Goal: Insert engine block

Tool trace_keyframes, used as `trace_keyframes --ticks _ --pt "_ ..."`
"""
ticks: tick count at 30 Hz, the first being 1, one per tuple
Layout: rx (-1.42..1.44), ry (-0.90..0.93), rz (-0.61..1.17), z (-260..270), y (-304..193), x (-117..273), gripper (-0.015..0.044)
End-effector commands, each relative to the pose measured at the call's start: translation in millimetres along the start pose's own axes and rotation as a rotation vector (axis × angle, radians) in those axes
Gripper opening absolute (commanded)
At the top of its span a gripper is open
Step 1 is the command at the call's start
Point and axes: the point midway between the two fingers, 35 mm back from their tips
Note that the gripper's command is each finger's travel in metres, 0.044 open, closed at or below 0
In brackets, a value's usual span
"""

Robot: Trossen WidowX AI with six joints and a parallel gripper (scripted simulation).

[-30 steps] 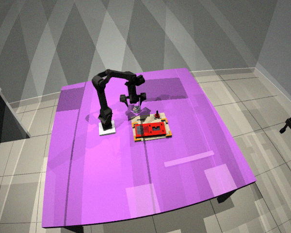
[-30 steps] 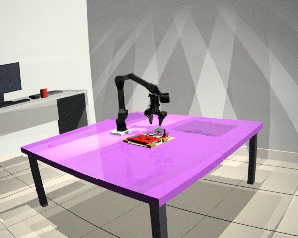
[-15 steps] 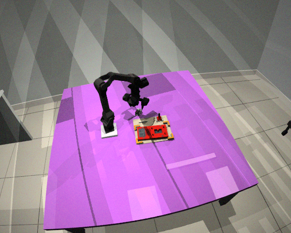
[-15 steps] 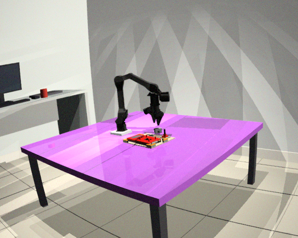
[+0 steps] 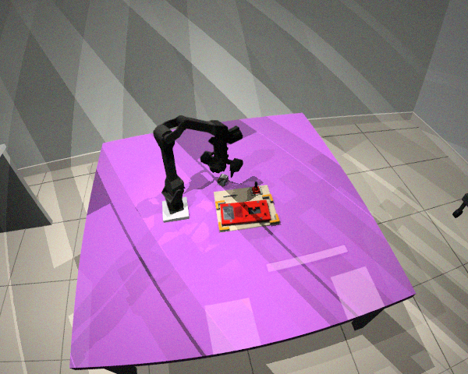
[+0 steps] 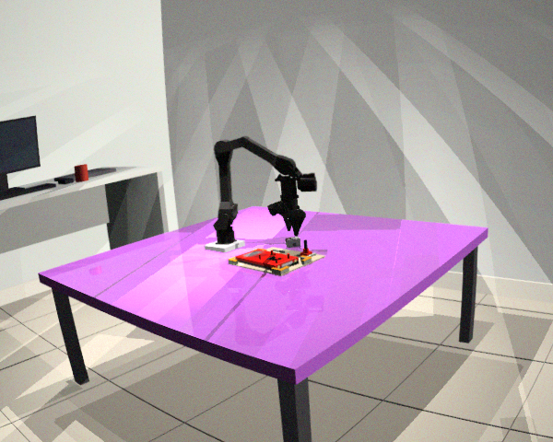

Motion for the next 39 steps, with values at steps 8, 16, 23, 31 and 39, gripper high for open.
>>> trace_keyframes --ticks 8,16,23,31,39 --pt "0.003 -0.002 -0.003 0 0 -18 0.0440" --pt "0.003 -0.002 -0.003 0 1 -29 0.0440" --pt "0.003 -0.002 -0.003 0 1 -29 0.0282" --pt "0.003 -0.002 -0.003 0 1 -29 0.0131" --pt "0.003 -0.002 -0.003 0 0 -25 0.0000"
Point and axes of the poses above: the point midway between the two fingers, 35 mm back from their tips, its own x axis back along the fingers, its own z axis across the jaws, y = z × x, and after that the axes turned 4 degrees about -x, right-handed
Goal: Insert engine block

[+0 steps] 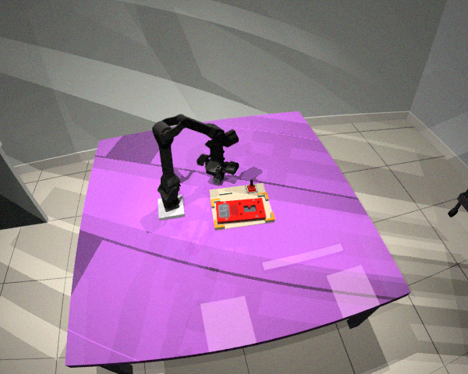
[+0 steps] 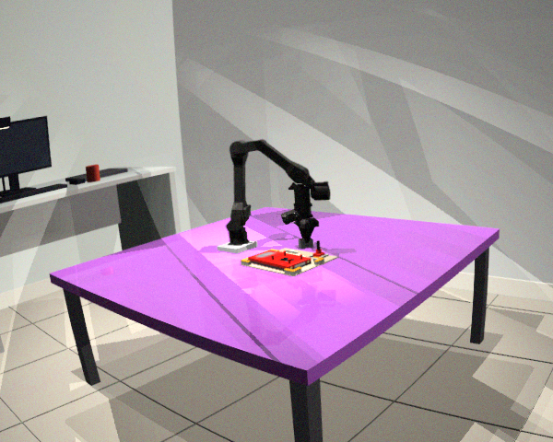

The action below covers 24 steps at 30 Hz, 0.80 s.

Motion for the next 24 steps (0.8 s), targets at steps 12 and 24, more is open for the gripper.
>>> trace_keyframes --ticks 12,24 --pt "0.003 -0.001 0.002 3 -7 40 0.0000" --pt "0.003 -0.001 0.002 3 -7 78 0.0000"
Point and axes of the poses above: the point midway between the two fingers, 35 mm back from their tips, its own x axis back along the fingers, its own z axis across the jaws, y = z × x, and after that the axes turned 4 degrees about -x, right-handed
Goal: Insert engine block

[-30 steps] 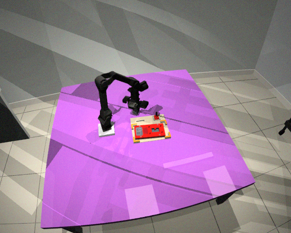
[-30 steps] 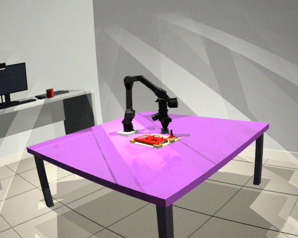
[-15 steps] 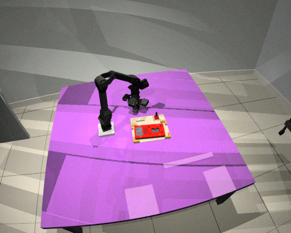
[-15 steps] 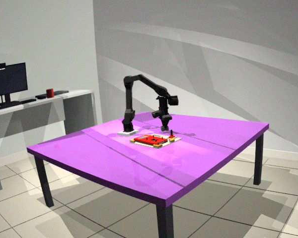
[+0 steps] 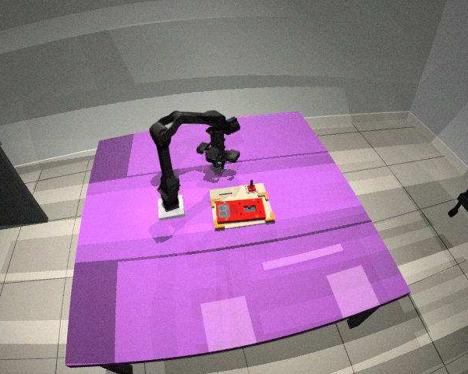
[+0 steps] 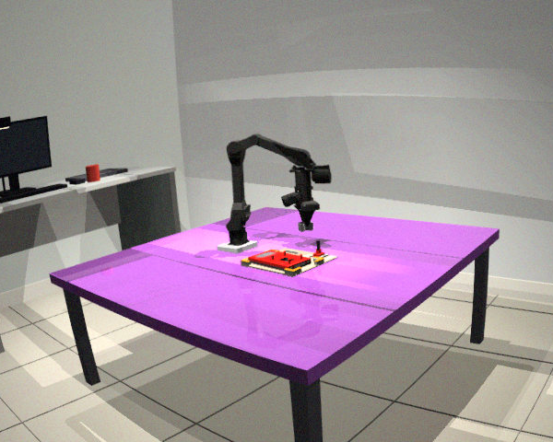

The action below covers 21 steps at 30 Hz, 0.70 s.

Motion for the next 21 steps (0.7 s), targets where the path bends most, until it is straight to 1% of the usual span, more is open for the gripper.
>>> trace_keyframes --ticks 1,14,21 --pt "0.003 0.007 0.020 0 -1 17 0.0000" --pt "0.003 0.007 0.019 -2 6 58 0.0000" --pt "0.040 0.007 0.019 2 6 59 0.0000"
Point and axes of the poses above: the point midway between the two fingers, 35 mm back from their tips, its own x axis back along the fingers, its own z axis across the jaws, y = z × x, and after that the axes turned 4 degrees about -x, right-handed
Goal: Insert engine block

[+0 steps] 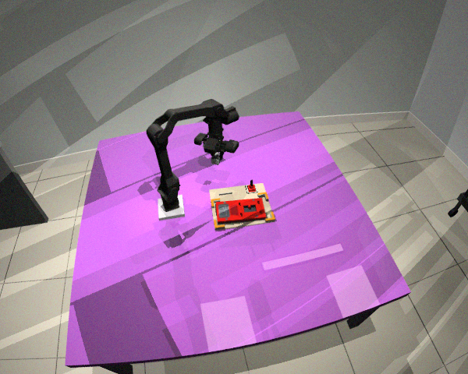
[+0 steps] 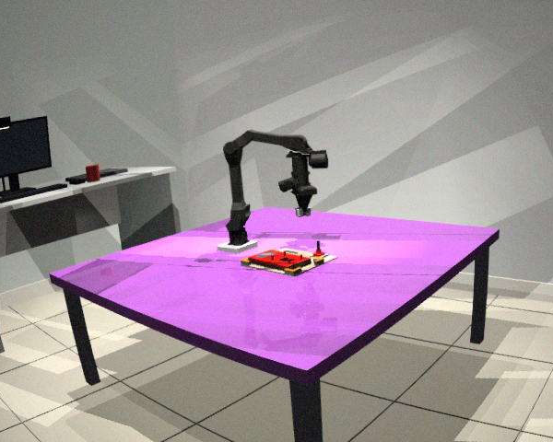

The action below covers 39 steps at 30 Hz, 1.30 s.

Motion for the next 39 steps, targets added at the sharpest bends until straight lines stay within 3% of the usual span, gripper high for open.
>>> trace_keyframes --ticks 1,39 --pt "0.050 0.004 0.013 6 0 3 0.0000" --pt "0.980 0.019 0.005 109 27 -28 0.0000"
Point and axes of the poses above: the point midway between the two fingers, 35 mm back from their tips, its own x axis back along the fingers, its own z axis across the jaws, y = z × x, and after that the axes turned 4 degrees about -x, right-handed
